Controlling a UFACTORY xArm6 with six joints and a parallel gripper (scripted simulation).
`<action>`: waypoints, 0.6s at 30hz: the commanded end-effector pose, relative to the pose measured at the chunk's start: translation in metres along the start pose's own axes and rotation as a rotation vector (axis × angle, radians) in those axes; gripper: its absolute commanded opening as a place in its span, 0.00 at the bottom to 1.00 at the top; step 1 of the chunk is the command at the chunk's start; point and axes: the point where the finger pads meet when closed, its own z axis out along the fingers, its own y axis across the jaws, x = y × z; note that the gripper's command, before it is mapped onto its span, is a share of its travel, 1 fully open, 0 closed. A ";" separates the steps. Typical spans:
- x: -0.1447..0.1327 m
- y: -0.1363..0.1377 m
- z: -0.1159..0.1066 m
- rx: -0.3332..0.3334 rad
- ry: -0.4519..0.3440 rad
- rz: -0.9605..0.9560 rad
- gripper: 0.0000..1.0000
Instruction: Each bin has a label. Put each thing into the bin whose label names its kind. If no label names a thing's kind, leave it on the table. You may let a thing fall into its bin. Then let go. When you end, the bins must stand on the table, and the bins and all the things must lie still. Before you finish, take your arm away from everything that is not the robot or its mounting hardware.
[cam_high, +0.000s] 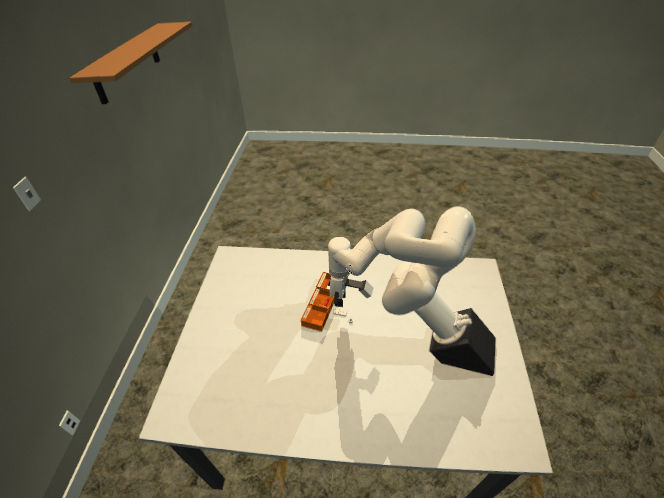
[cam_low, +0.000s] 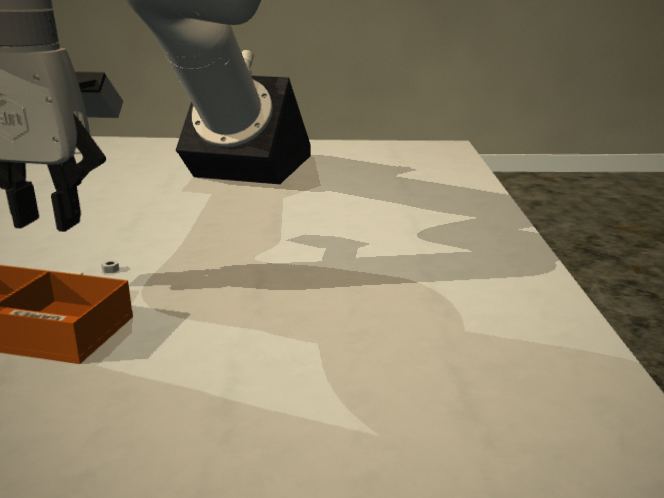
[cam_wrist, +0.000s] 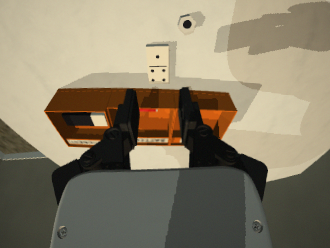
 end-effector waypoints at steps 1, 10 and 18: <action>-0.001 0.000 -0.001 0.001 -0.003 0.000 0.41; -0.001 0.000 -0.001 0.001 -0.003 0.000 0.41; -0.001 0.000 0.027 0.001 -0.003 0.000 0.41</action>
